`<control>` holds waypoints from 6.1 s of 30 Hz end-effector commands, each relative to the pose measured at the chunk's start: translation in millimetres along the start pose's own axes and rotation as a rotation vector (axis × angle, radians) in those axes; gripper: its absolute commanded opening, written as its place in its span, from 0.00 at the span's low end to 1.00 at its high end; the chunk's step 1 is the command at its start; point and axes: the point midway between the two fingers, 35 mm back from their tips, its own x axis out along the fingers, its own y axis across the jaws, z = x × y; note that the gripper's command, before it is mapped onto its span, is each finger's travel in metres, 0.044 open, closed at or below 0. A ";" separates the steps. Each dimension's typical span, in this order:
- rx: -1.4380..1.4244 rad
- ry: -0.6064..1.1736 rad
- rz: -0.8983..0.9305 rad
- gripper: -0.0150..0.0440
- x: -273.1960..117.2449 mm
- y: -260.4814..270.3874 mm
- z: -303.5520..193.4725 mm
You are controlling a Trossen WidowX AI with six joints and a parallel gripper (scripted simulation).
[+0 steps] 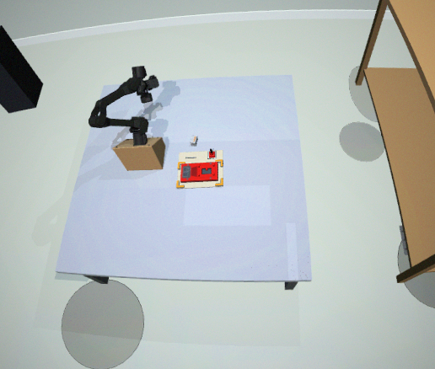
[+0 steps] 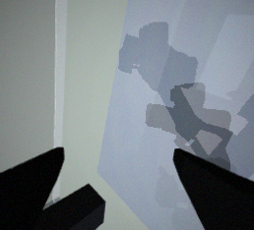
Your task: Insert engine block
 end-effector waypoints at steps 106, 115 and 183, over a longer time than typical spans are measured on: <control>-2.599 1.138 -0.200 1.00 -61.8 -310.1 200.2; -2.599 1.137 -0.200 1.00 -52.2 -321.7 201.2; -2.593 1.155 -0.198 0.25 -74.4 -303.6 208.0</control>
